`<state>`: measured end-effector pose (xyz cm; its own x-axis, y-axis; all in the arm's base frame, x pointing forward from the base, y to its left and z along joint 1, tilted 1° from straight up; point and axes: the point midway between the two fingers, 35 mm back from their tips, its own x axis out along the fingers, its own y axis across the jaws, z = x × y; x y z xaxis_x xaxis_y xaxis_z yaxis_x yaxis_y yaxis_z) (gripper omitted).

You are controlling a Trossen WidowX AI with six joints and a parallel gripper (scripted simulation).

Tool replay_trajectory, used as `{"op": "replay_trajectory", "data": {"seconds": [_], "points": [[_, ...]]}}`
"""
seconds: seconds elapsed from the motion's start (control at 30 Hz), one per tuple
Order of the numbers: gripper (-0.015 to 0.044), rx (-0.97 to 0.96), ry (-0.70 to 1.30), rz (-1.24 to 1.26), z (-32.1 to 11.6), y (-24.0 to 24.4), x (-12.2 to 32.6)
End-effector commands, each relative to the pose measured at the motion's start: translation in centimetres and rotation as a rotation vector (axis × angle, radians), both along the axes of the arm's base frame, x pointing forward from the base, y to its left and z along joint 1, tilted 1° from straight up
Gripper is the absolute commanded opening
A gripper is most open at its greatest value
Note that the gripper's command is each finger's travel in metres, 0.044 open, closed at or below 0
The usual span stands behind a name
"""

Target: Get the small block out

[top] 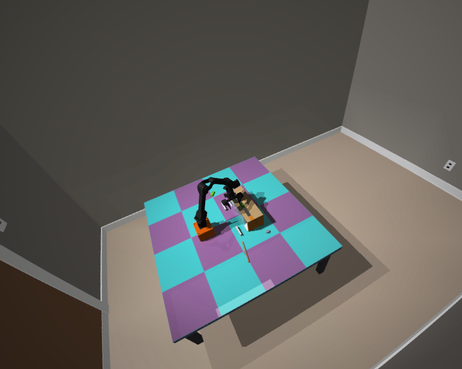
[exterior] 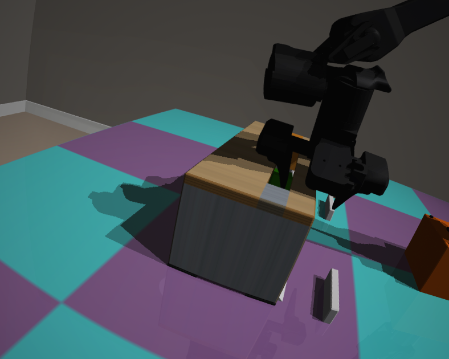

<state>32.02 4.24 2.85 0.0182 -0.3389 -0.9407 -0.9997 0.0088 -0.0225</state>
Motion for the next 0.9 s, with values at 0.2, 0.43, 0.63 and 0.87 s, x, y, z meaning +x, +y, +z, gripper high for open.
{"op": "replay_trajectory", "data": {"seconds": [0.2, 0.43, 0.63, 0.87], "points": [[0.04, -0.005, -0.004, -0.004, 0.0, -2.9, 0.0], [0.04, -0.007, -0.004, -0.004, 0.1, -4.8, 0.0], [0.04, -0.008, -0.004, -0.004, 0.1, -6.4, 0.0], [0.04, -0.01, -0.004, -0.004, 0.1, -8.3, 0.0]]}}
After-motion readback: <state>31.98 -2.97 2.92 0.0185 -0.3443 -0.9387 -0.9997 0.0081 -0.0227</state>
